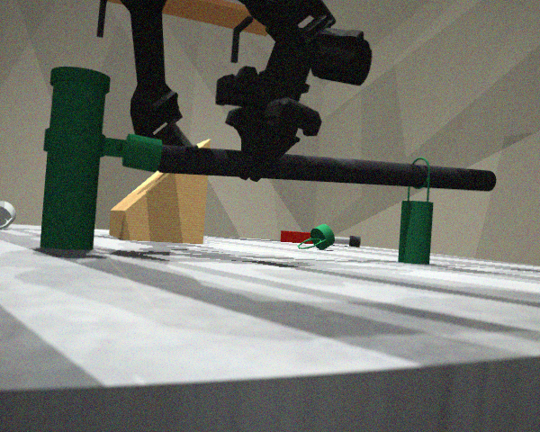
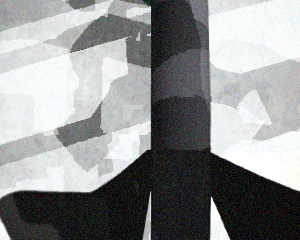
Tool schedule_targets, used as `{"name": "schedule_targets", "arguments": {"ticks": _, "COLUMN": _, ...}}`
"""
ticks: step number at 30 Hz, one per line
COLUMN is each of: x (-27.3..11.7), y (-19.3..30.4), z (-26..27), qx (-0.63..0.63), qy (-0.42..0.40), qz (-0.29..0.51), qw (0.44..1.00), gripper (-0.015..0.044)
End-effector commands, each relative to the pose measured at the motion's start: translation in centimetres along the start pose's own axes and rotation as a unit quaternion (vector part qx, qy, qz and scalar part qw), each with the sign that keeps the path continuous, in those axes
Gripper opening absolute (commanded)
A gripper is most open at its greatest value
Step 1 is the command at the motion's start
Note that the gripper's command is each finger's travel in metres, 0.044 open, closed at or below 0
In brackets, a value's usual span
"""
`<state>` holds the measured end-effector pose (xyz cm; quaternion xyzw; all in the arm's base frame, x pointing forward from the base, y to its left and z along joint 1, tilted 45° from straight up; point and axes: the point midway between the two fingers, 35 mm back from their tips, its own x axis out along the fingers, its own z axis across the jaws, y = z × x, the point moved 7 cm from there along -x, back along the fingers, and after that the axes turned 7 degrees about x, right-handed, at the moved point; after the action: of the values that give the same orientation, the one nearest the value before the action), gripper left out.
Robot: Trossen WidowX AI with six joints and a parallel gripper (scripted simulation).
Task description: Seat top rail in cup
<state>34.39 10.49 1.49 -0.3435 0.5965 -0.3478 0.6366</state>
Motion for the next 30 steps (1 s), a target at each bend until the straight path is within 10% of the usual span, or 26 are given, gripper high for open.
{"name": "schedule_targets", "arguments": {"ticks": 1, "x": -0.4, "y": -0.9, "z": 0.2, "qx": -0.001, "qy": -0.005, "qz": -0.006, "qw": 1.0, "gripper": 0.0}}
{"name": "schedule_targets", "arguments": {"ticks": 30, "x": -0.4, "y": -1.5, "z": 0.3, "qx": 0.0, "qy": 0.0, "qz": 0.0, "qw": 1.0, "gripper": 0.0}}
